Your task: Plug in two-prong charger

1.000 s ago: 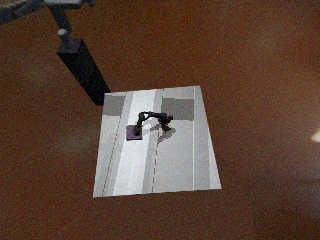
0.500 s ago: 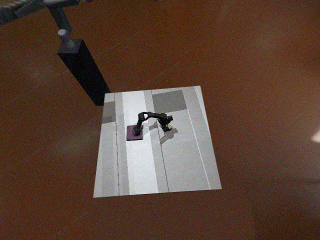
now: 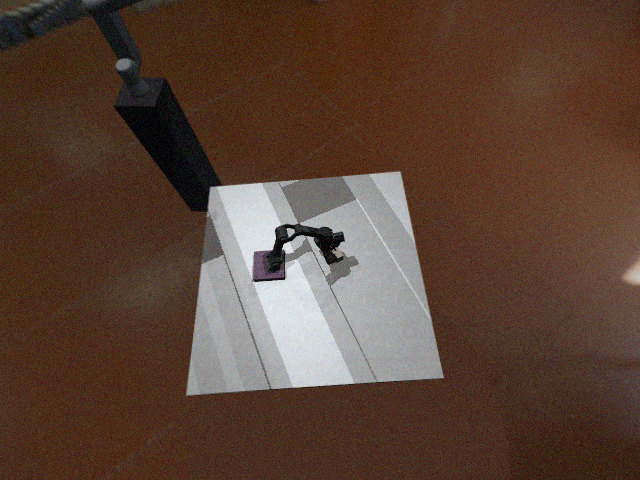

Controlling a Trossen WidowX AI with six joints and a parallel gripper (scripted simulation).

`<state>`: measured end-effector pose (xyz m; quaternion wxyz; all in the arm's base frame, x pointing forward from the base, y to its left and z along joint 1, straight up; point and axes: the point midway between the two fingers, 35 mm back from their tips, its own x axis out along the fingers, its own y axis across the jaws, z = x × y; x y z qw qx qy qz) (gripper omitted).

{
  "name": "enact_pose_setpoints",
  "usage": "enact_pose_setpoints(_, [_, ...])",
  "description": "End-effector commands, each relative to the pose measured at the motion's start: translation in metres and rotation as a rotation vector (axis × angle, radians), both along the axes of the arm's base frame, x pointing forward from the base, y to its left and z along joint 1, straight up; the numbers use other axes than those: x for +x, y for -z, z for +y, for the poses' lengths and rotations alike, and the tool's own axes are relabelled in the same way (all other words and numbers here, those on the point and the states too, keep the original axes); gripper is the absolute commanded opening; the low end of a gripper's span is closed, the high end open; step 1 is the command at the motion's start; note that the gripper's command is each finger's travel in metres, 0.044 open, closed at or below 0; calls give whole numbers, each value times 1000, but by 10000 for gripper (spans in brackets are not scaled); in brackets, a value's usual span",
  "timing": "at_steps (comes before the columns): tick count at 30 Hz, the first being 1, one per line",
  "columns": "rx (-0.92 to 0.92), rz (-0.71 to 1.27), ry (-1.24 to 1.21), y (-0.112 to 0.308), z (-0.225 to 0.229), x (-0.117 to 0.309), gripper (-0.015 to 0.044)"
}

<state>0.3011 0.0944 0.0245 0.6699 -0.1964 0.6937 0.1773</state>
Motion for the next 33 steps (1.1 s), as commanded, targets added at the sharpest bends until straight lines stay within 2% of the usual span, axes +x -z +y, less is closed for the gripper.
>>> enact_pose_setpoints(1, [4,4,-4,1,-2,-5,440])
enact_pose_setpoints(33, [3,6,-4,2,-22,-37,440])
